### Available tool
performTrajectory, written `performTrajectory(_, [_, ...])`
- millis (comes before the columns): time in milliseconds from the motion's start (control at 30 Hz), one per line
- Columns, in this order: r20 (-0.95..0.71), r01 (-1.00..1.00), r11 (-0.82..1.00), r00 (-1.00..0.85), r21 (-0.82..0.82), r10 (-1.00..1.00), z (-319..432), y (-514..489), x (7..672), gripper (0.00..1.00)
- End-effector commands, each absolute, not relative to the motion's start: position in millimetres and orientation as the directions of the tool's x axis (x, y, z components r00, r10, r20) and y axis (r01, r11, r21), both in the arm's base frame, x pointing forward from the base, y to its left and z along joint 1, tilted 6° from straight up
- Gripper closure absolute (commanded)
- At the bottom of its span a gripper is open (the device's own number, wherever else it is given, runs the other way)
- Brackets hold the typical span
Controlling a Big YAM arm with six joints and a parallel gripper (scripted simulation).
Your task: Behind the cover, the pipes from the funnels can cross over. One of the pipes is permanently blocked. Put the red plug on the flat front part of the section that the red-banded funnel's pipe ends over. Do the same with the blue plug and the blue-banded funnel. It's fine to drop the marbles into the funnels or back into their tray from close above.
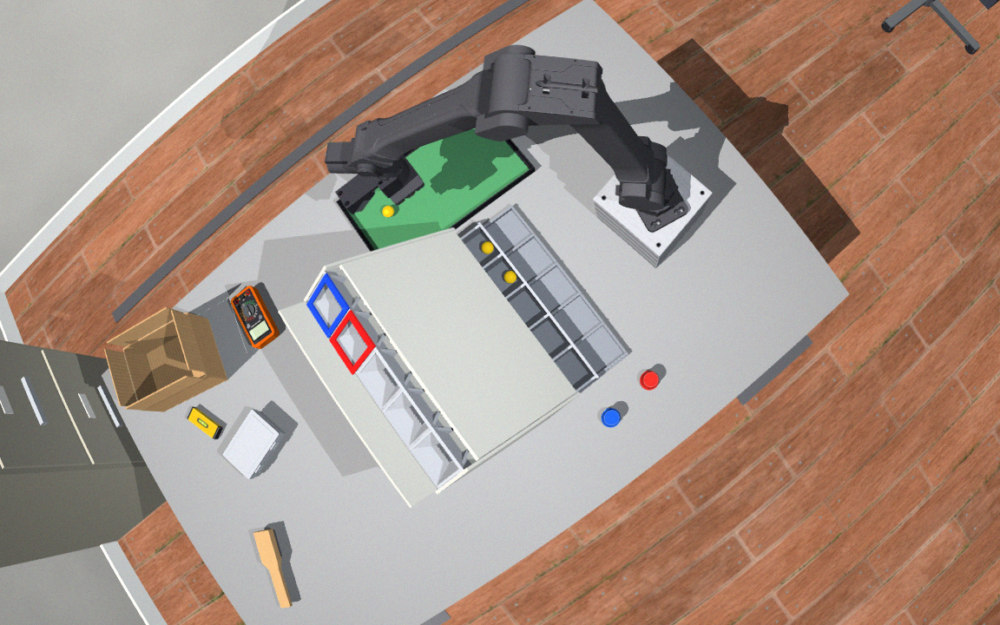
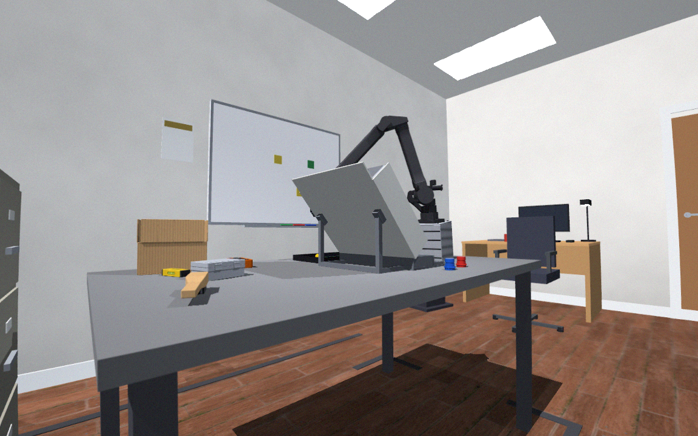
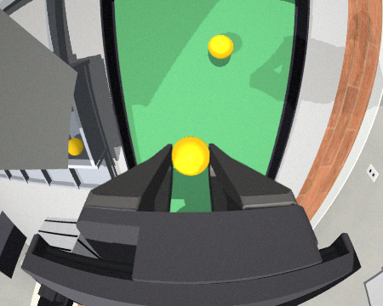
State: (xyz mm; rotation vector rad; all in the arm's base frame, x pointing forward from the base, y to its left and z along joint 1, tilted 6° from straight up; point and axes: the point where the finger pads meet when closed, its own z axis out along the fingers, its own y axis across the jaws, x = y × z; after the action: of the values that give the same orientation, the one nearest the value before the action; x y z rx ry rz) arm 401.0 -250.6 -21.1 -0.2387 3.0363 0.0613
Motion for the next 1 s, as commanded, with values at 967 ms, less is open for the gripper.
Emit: performTrajectory(967, [-0.108,-0.156,0.987,-0.982,0.025,-0.152,24.0,-266.1,407.2,1.0])
